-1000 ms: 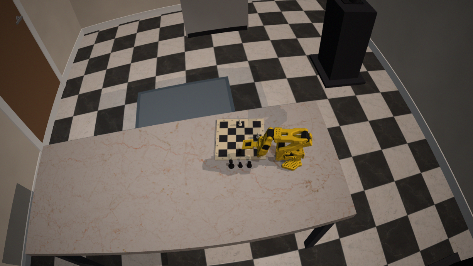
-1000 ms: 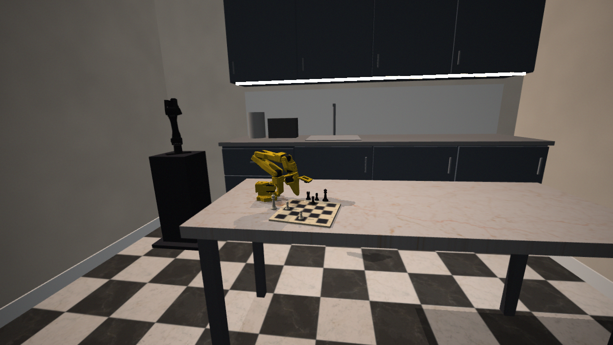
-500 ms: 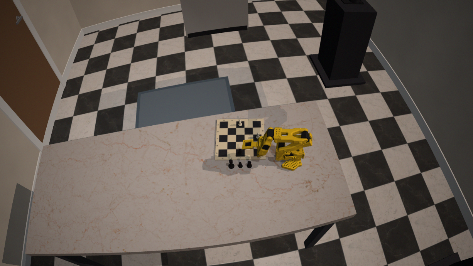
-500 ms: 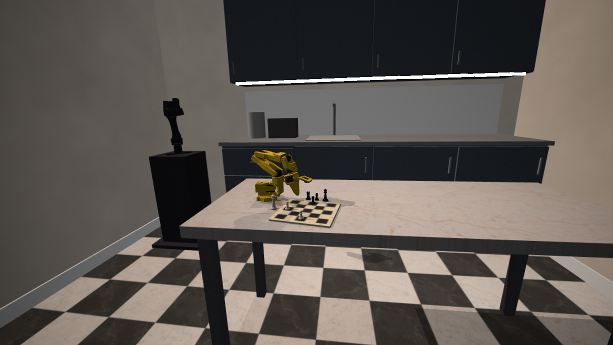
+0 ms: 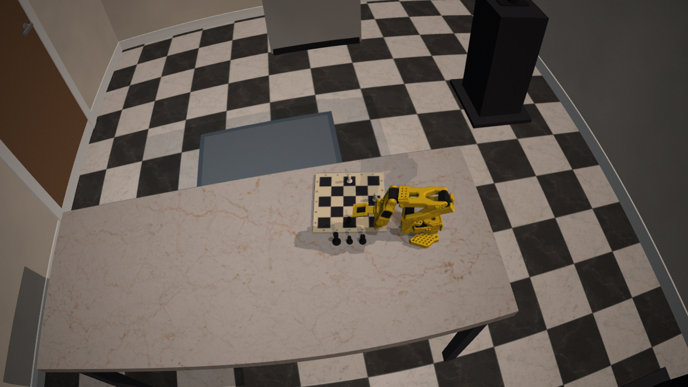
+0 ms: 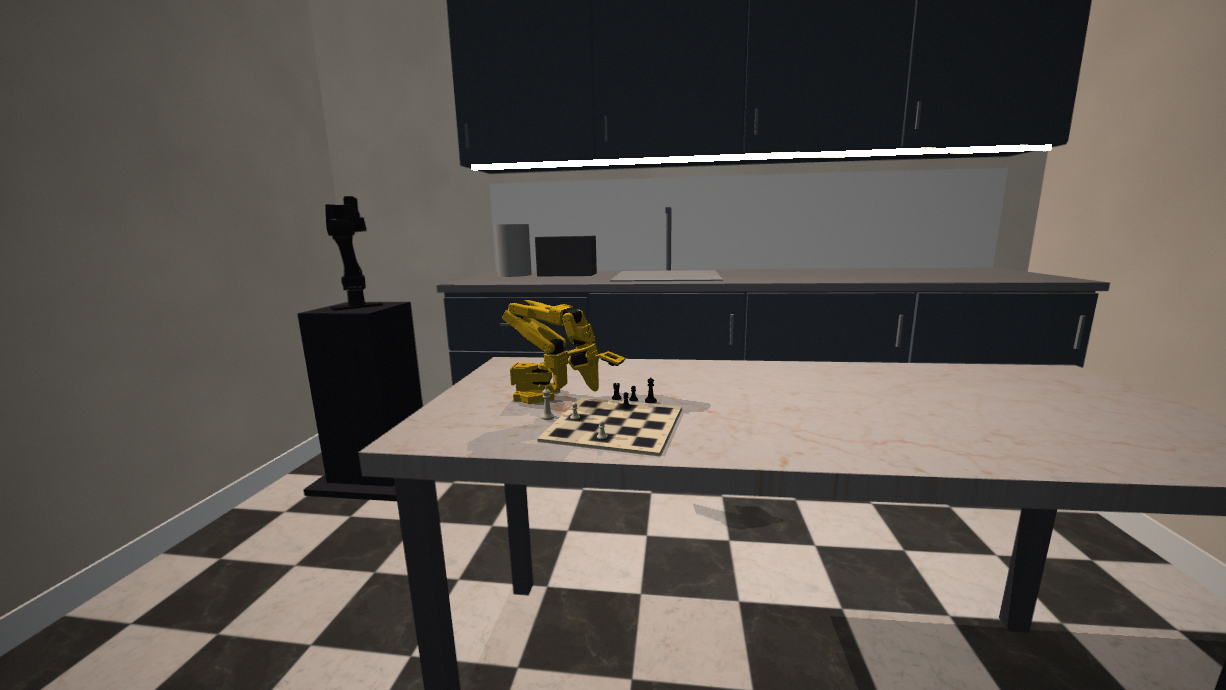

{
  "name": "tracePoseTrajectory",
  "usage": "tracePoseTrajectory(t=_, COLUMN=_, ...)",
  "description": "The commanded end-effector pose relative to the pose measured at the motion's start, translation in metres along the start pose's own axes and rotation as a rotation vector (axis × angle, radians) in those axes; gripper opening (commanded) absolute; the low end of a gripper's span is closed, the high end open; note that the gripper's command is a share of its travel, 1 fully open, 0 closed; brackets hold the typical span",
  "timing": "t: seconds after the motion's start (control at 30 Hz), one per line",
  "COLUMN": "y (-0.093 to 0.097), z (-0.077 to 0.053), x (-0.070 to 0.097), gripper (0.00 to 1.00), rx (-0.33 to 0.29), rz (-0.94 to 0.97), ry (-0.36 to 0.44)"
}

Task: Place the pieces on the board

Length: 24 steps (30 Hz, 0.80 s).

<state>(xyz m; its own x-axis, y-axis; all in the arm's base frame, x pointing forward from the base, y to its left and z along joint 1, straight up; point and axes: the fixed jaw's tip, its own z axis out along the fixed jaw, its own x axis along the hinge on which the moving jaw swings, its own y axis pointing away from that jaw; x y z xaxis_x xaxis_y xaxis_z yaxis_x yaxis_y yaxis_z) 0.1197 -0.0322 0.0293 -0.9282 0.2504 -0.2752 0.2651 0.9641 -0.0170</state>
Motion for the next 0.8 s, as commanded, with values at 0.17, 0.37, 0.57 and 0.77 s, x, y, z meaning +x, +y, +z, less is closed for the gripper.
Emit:
tracePoseTrajectory(t=0.17, y=0.001, z=-0.009, x=-0.001, gripper=0.00, rx=-0.003, rz=-0.010, ry=0.003)
tracePoseTrajectory(t=0.37, y=0.001, z=-0.032, x=-0.007, gripper=0.00, rx=-0.003, rz=-0.010, ry=0.003)
tracePoseTrajectory(t=0.57, y=0.000, z=-0.048, x=-0.012, gripper=0.00, rx=-0.003, rz=-0.010, ry=0.003)
tracePoseTrajectory(t=0.77, y=0.000, z=-0.063, x=-0.016, gripper=0.00, rx=-0.003, rz=-0.010, ry=0.003)
